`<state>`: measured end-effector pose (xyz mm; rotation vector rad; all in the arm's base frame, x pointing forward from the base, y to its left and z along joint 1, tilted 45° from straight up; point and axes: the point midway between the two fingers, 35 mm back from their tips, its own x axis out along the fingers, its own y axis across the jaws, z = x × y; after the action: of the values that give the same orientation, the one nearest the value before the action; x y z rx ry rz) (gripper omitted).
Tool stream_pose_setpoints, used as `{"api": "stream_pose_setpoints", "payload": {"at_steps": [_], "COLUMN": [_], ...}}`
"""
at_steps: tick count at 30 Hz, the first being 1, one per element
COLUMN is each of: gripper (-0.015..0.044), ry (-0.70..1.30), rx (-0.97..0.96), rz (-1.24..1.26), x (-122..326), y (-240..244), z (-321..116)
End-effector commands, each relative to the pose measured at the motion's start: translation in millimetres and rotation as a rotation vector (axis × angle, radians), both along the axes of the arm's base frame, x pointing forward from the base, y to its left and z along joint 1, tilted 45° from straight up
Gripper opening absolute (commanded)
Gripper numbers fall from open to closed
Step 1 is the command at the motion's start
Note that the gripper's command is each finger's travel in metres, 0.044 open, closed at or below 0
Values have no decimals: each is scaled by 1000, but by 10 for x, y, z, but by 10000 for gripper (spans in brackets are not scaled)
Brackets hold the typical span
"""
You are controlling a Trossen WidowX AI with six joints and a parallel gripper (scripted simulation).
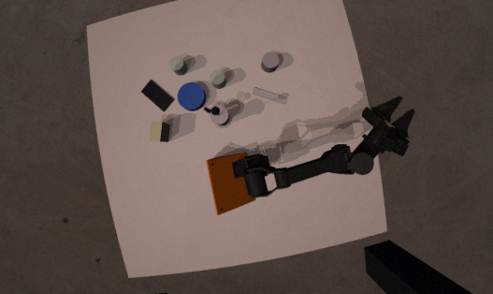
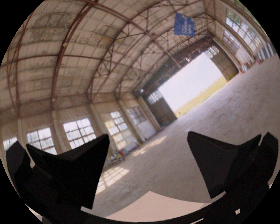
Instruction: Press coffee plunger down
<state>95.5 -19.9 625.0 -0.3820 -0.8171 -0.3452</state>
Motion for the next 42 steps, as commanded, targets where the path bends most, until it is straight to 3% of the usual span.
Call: {"api": "stream_pose_setpoints", "payload": {"at_steps": [1, 6, 11, 17, 23, 33, 42], "gripper": [426, 440, 440, 440, 440, 440, 440], "ry": [-4, -30, -74, -35, 115, 539, 1024], "rx": [9, 113, 378, 659, 981, 1358, 1363], "rz": [7, 83, 251, 419, 517, 478, 276], "x": [-2, 23, 216, 700, 1431, 2412, 2527], "y": [-18, -255, -722, -1033, -1127, -444, 627], "z": [1, -25, -152, -468, -1050, -2287, -3390]}}
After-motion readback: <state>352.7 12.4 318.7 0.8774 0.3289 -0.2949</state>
